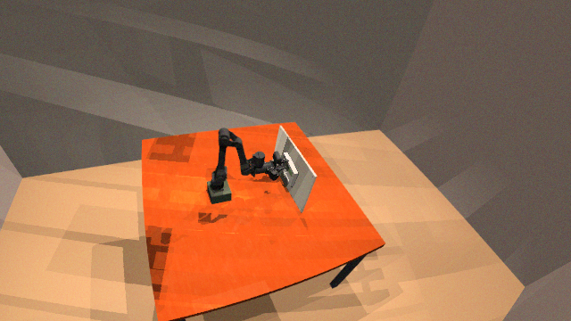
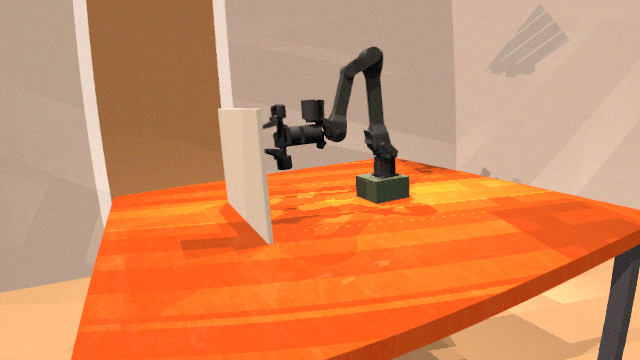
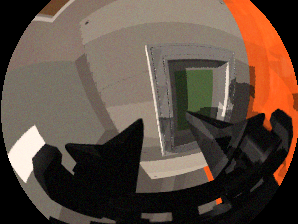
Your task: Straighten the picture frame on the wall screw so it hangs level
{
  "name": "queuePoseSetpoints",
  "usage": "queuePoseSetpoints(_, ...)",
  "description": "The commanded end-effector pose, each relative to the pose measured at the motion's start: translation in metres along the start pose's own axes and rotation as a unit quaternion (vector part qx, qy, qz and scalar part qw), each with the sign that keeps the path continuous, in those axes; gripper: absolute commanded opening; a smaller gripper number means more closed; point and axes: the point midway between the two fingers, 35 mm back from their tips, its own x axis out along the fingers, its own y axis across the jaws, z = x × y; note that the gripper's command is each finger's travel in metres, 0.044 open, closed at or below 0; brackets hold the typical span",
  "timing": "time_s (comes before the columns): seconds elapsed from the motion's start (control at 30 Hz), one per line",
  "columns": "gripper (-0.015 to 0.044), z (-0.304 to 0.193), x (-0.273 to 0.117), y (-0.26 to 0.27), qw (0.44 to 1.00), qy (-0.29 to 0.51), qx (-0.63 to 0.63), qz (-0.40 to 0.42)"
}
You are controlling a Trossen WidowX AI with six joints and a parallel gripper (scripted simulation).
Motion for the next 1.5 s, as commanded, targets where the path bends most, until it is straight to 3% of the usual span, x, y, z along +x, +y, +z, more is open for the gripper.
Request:
queuePoseSetpoints(0.0, 0.0260, 0.000, 0.006, -0.001, 1.000, -0.002, 0.003, -0.001)
queuePoseSetpoints(1.33, 0.0260, 0.000, 0.020, -0.002, 1.000, -0.002, 0.003, -0.001)
queuePoseSetpoints(1.47, 0.0155, 0.000, 0.020, -0.002, 1.000, -0.002, 0.003, -0.001)
